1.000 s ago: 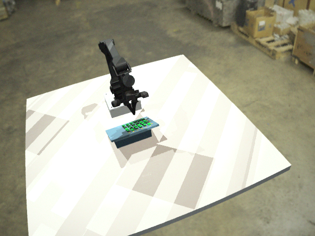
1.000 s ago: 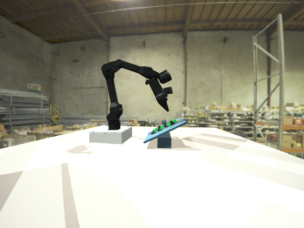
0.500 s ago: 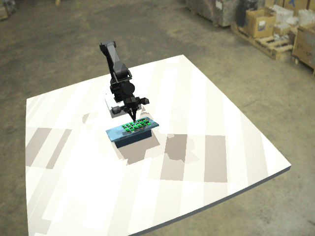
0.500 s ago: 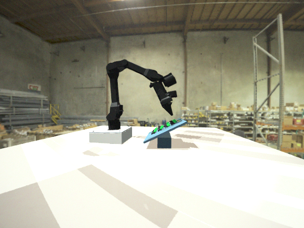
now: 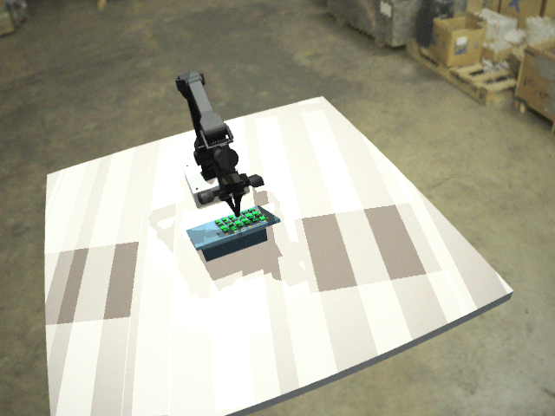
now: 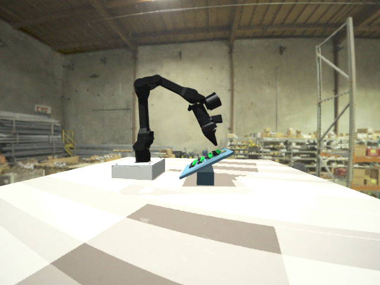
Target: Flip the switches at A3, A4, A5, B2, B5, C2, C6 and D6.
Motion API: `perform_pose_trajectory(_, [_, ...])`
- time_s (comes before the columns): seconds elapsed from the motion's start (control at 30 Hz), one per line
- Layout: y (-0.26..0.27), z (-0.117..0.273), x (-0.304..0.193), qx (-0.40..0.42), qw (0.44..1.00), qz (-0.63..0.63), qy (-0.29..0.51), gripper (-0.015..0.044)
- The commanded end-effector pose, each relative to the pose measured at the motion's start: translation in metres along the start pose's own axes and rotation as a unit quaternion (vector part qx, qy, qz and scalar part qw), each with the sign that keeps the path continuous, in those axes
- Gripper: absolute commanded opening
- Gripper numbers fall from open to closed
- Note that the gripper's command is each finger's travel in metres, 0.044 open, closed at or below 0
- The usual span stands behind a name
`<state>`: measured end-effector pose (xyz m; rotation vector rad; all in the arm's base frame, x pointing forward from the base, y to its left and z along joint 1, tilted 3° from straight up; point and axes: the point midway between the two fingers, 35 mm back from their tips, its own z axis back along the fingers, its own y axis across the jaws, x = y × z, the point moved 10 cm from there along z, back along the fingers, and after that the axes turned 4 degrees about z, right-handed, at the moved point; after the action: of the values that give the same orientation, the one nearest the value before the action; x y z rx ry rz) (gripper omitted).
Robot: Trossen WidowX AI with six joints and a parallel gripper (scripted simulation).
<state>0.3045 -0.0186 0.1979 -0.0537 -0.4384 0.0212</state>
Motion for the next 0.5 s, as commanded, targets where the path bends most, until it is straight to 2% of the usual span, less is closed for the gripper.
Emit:
perform_pose_trajectory(0.0, [0.0, -0.006, -0.003, 0.003, 1.0, 0.002, 0.009, 0.0])
perform_pose_trajectory(0.47, [0.0, -0.02, -0.003, 0.003, 1.0, 0.002, 0.009, 0.0])
